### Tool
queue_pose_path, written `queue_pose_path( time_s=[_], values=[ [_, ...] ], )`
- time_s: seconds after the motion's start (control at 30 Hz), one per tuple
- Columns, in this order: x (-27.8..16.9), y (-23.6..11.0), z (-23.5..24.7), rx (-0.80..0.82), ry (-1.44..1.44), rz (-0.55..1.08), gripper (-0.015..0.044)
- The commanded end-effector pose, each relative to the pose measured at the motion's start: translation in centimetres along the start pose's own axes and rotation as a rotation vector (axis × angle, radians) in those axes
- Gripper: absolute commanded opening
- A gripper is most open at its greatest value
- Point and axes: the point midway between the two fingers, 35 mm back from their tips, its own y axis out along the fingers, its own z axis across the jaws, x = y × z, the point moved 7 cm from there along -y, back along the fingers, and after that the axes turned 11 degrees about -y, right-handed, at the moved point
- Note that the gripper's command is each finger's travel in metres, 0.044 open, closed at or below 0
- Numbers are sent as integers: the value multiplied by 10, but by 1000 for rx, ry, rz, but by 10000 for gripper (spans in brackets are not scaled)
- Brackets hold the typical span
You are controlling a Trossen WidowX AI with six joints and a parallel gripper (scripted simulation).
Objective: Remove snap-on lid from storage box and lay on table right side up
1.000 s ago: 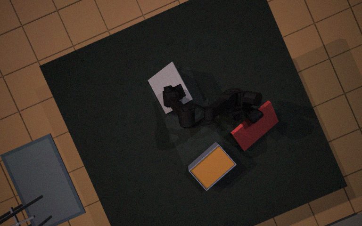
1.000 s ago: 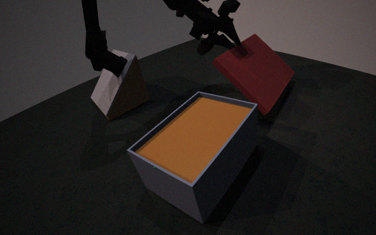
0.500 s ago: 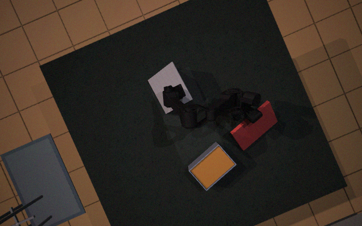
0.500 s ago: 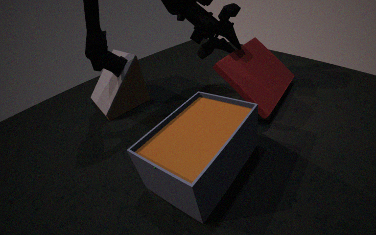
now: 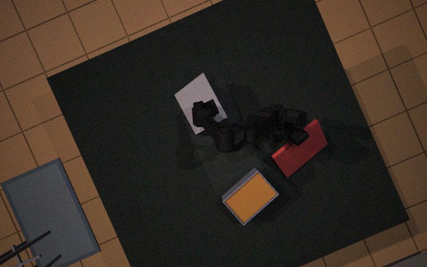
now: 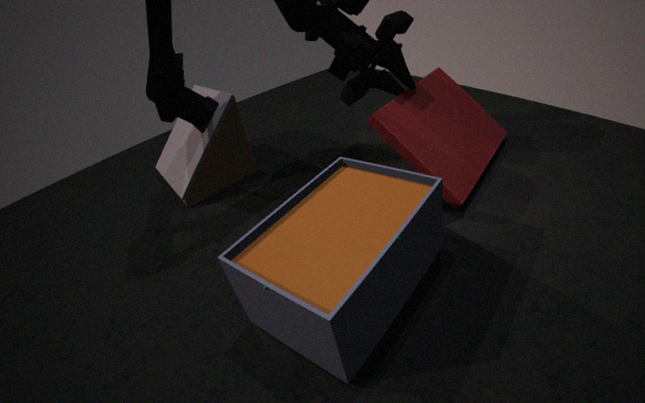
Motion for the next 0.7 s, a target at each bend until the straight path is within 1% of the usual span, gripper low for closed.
queue_pose_path(
  time_s=[0.0, 0.67],
  values=[
    [-1, 3, -4, -3, -9, 2, 0],
    [-3, 13, -16, -3, -9, 1, 0]
  ],
)
